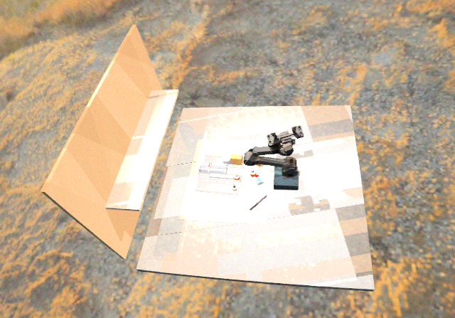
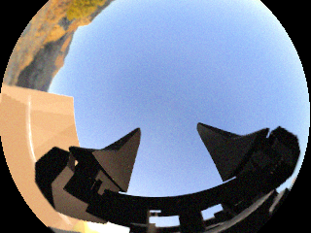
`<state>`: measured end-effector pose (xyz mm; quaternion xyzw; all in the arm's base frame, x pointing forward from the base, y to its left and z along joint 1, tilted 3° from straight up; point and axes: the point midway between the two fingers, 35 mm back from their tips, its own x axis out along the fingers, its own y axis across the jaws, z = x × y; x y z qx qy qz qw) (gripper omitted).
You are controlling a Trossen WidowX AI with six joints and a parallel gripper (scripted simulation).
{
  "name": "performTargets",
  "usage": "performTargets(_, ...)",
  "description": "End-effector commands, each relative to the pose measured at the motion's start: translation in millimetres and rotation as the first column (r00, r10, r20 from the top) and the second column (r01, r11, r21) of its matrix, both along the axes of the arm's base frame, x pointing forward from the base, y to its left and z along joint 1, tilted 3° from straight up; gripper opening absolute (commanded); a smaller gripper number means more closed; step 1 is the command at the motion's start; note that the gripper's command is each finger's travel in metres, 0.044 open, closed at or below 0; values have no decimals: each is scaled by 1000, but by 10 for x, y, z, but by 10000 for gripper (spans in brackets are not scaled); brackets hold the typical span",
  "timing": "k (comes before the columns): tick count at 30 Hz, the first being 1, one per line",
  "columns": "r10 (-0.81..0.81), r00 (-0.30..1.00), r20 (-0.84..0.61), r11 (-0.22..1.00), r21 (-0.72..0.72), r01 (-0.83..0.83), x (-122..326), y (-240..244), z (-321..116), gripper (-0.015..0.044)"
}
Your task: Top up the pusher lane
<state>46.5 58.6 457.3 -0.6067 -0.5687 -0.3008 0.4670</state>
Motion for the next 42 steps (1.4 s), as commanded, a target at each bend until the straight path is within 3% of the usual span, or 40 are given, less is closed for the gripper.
performTargets(1, -12, 1000, 10, 1000, -1, 12, -15, -2, 7, 426)
performTargets(4, -179, 972, 151, 983, -5, 182, -229, -2, 94, 440)
performTargets(8, -428, 819, 383, 890, 22, 455, -582, 128, 175, 440)
performTargets(13, -607, 485, 629, 688, 112, 717, -914, 497, 156, 440)
performTargets(18, -597, 84, 798, 450, 245, 859, -1034, 1019, 9, 440)
performTargets(24, -346, -341, 874, 208, 426, 881, -826, 1687, -321, 440)
performTargets(30, 63, -585, 808, 87, 580, 810, -257, 2197, -787, 440)
performTargets(35, 418, -626, 658, 75, 662, 746, 410, 2362, -1234, 440)
performTargets(42, 792, -490, 364, 154, 658, 737, 1391, 2135, -1905, 440)
